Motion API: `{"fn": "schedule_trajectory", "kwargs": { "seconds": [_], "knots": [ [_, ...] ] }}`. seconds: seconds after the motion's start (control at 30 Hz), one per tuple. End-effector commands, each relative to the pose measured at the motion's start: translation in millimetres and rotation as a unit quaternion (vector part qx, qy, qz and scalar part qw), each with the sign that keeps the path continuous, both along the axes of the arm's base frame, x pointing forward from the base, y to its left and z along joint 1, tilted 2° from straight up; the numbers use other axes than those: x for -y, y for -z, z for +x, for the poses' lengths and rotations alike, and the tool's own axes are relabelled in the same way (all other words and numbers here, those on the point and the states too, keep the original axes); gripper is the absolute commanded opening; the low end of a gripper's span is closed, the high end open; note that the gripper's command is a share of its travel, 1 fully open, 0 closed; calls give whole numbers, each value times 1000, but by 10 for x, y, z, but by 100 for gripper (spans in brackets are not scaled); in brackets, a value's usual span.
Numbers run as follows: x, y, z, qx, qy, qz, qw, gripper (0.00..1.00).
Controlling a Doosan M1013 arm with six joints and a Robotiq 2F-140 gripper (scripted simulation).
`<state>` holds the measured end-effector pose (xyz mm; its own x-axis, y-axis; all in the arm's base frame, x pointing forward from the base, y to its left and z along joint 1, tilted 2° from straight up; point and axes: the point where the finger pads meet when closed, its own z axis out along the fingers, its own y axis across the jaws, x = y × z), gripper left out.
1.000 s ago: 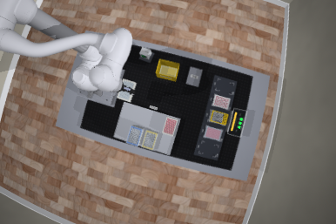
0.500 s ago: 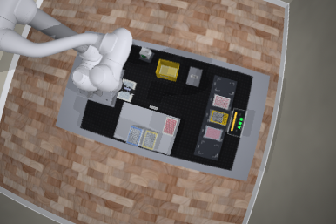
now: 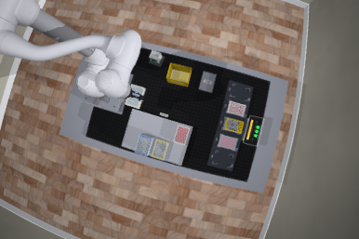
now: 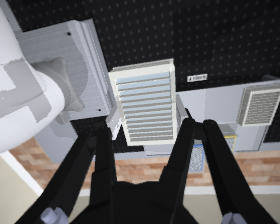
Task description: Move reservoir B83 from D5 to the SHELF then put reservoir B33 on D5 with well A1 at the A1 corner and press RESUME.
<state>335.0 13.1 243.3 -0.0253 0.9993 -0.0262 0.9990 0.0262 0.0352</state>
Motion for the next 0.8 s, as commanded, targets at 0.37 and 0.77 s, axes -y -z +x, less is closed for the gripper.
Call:
{"fn": "schedule_trajectory", "kwargs": {
  "seconds": [0.37,0.77],
  "knots": [
    [2,27,32,-6,-1,-2,1000,0],
    [-10,21,265,-6,-1,-2,1000,0]
  ]
}}
